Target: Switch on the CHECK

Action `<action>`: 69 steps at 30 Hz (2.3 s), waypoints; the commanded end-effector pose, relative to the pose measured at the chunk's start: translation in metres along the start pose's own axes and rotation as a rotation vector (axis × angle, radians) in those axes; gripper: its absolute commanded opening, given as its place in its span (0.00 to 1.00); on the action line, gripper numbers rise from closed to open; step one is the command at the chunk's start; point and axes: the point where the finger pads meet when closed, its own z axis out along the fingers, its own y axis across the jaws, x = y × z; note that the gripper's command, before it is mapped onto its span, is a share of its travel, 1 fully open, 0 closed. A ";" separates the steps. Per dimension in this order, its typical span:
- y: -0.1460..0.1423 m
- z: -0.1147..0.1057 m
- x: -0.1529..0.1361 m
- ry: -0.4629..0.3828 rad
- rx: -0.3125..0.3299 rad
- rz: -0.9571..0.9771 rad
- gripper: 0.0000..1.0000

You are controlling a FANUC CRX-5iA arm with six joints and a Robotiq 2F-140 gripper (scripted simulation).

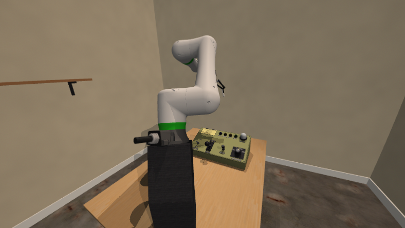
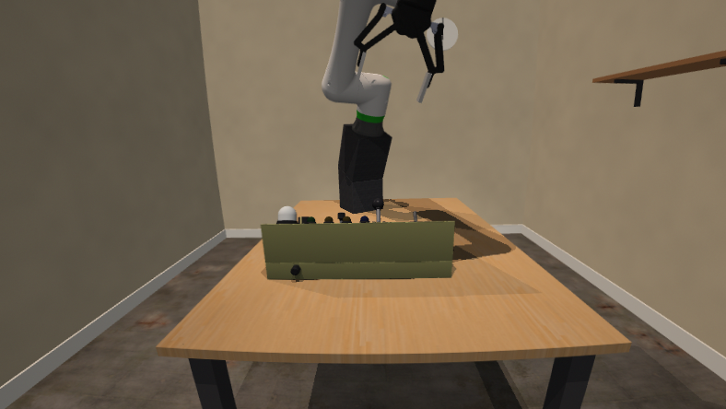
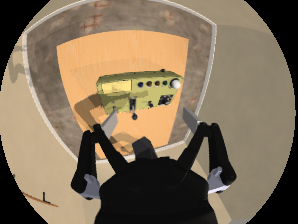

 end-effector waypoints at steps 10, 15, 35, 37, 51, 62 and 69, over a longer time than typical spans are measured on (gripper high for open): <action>0.043 0.064 -0.135 -0.096 0.135 0.077 1.00; 0.035 0.111 -0.151 -0.090 0.275 -0.004 1.00; 0.007 0.225 -0.190 0.209 0.657 -0.085 1.00; 0.007 0.225 -0.190 0.209 0.657 -0.085 1.00; 0.023 0.275 -0.199 0.535 0.664 0.027 1.00; 0.057 0.310 -0.215 0.715 0.520 0.163 1.00; 0.077 0.329 -0.231 0.763 0.420 0.237 1.00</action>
